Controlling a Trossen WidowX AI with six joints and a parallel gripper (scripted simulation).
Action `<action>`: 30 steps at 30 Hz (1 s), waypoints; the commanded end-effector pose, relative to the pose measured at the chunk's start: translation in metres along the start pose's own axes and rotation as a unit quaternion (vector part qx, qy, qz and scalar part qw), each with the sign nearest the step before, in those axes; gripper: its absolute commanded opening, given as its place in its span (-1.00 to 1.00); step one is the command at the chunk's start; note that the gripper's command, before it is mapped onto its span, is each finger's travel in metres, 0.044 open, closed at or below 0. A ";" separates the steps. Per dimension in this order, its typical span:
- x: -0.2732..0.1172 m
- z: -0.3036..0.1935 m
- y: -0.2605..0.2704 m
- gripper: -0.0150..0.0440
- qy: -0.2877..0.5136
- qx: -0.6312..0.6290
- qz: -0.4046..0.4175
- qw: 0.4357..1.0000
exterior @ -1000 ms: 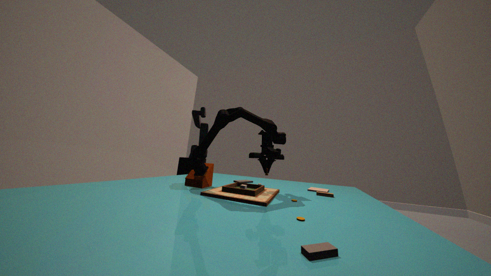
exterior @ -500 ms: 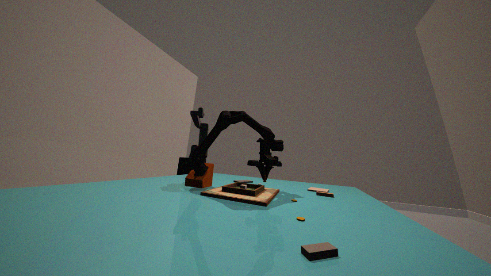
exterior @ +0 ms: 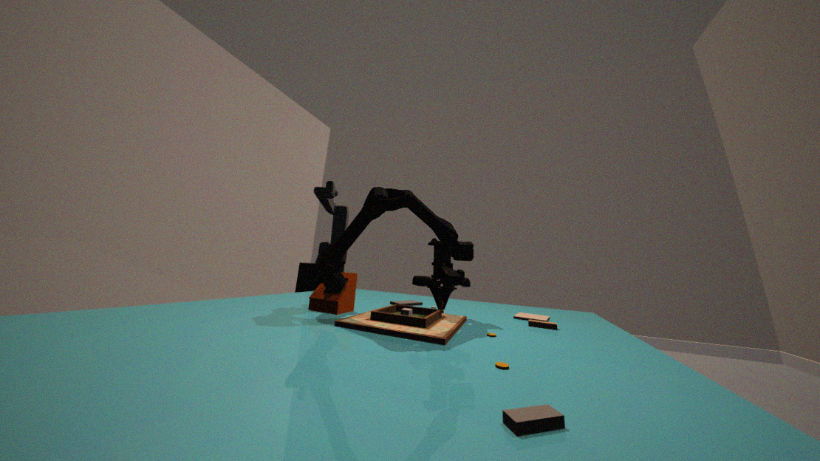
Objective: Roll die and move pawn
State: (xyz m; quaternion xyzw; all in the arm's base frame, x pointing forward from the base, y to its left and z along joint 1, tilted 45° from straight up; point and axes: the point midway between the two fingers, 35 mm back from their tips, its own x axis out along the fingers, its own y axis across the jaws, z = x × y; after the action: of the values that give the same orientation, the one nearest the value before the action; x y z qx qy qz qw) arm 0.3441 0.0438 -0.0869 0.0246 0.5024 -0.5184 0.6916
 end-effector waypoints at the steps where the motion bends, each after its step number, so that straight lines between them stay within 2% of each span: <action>1: 0.007 0.000 0.000 -0.49 -0.003 -0.003 -0.001 1.000; 3: 0.009 0.000 0.000 -0.49 -0.003 -0.003 -0.001 1.000; 13: 0.002 0.000 0.000 0.40 0.000 0.000 -0.001 1.000; 17: -0.042 -0.001 0.000 0.75 -0.002 -0.003 -0.001 1.000; 20: -0.045 -0.001 0.000 1.00 -0.002 -0.004 -0.001 1.000; 25: -0.055 -0.002 -0.007 1.00 -0.001 -0.020 0.000 1.000; 30: -0.093 -0.013 -0.067 1.00 0.001 -0.140 0.000 0.990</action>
State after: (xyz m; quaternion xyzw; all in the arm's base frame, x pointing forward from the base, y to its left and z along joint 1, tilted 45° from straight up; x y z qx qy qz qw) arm 0.3140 0.0779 -0.0248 -0.0366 0.5445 -0.4834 0.6845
